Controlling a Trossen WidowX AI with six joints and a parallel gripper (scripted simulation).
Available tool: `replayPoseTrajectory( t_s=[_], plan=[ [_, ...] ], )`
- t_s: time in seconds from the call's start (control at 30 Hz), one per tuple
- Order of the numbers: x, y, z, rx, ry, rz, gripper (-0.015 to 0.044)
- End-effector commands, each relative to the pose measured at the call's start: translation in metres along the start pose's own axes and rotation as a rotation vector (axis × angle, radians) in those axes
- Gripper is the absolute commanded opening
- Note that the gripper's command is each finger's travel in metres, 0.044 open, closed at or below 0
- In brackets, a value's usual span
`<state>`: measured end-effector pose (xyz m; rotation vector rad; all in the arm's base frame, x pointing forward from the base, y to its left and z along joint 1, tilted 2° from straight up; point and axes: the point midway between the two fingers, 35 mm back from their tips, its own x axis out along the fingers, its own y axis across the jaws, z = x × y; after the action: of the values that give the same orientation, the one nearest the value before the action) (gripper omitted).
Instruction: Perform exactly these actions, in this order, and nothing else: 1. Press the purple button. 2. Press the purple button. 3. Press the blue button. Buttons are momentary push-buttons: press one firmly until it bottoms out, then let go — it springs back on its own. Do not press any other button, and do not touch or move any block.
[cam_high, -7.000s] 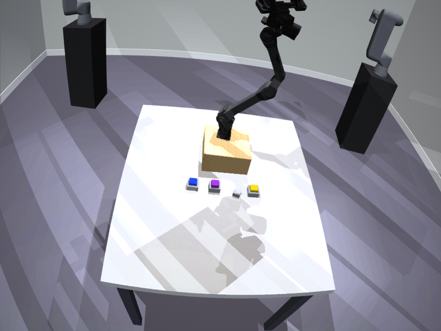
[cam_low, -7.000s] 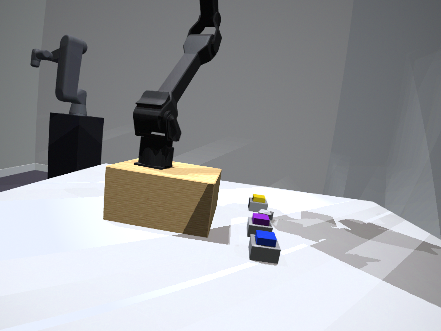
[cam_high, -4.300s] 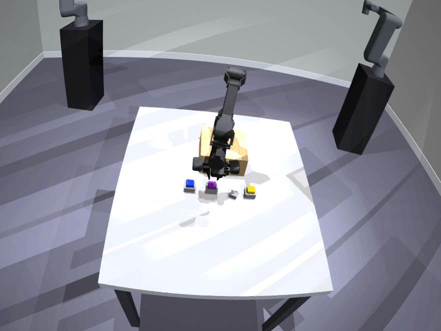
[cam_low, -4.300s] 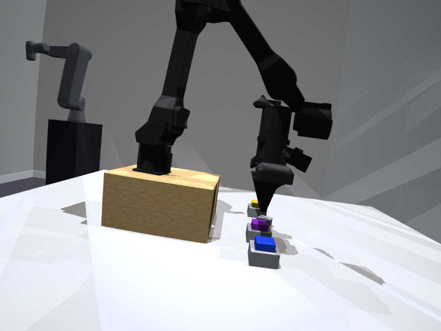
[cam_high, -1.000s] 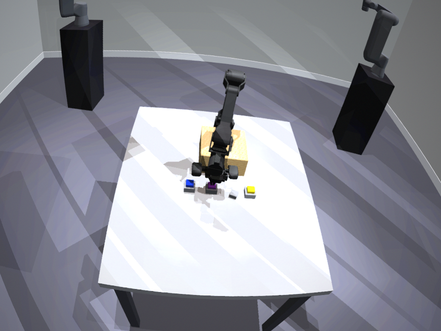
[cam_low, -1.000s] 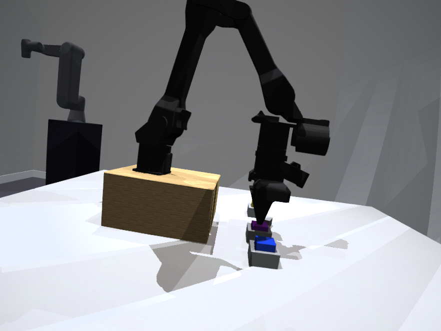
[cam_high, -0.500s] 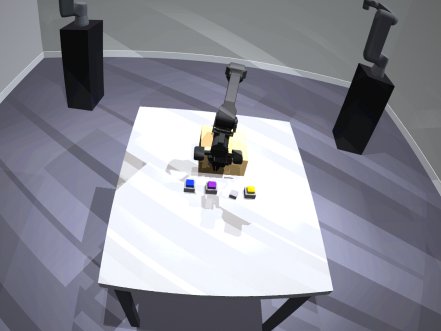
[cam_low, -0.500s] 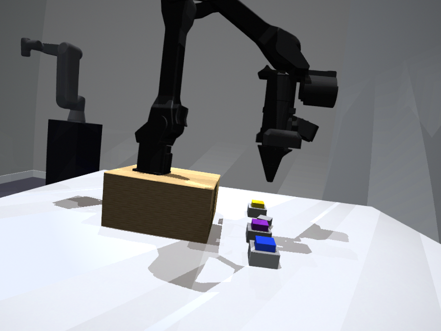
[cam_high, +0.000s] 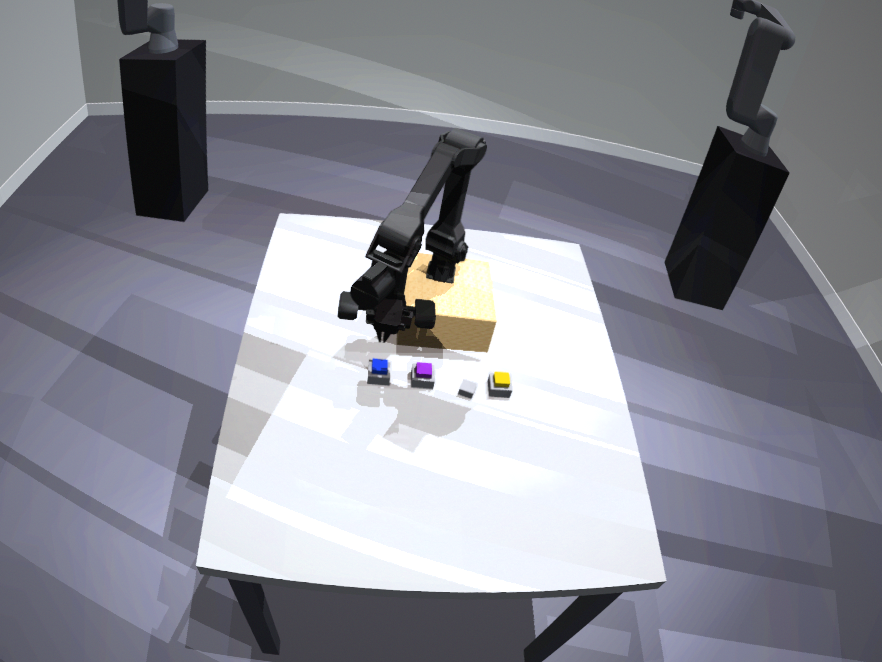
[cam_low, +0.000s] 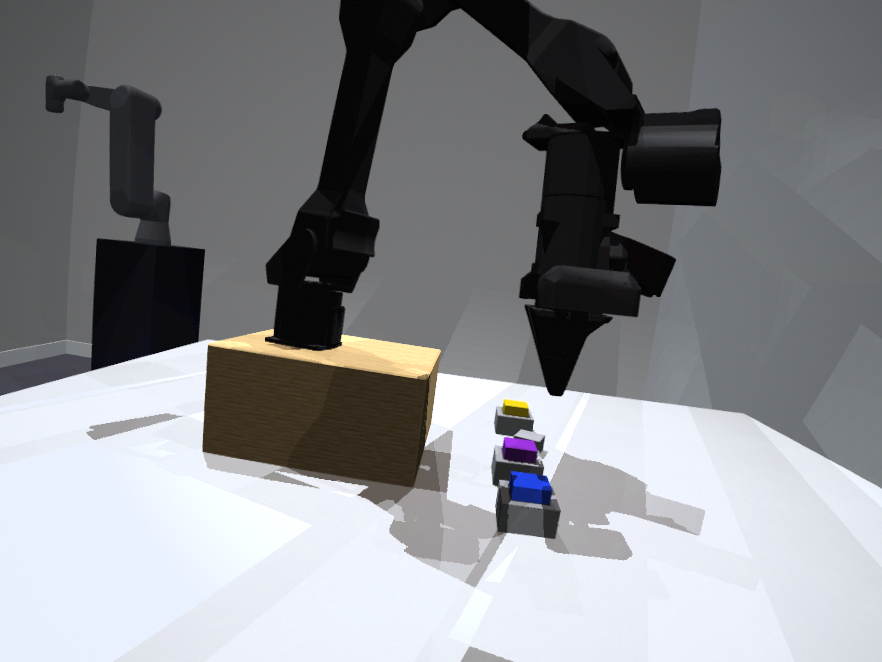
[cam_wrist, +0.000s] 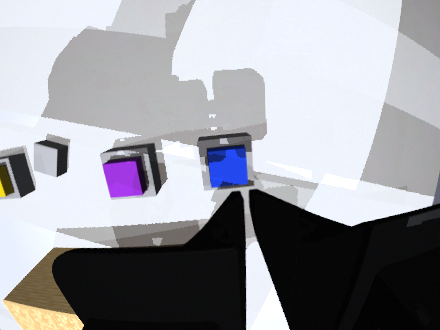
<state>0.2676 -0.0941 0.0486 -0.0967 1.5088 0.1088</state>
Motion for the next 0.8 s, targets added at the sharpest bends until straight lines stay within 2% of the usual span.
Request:
replayPoseTrajectory(
  t_s=[0.0,0.77],
  plan=[
    [0.046,0.002,-0.006,-0.007,0.025,0.014,0.0020],
    [0.077,0.002,-0.007,-0.007,0.025,0.014,0.0020]
  ],
)
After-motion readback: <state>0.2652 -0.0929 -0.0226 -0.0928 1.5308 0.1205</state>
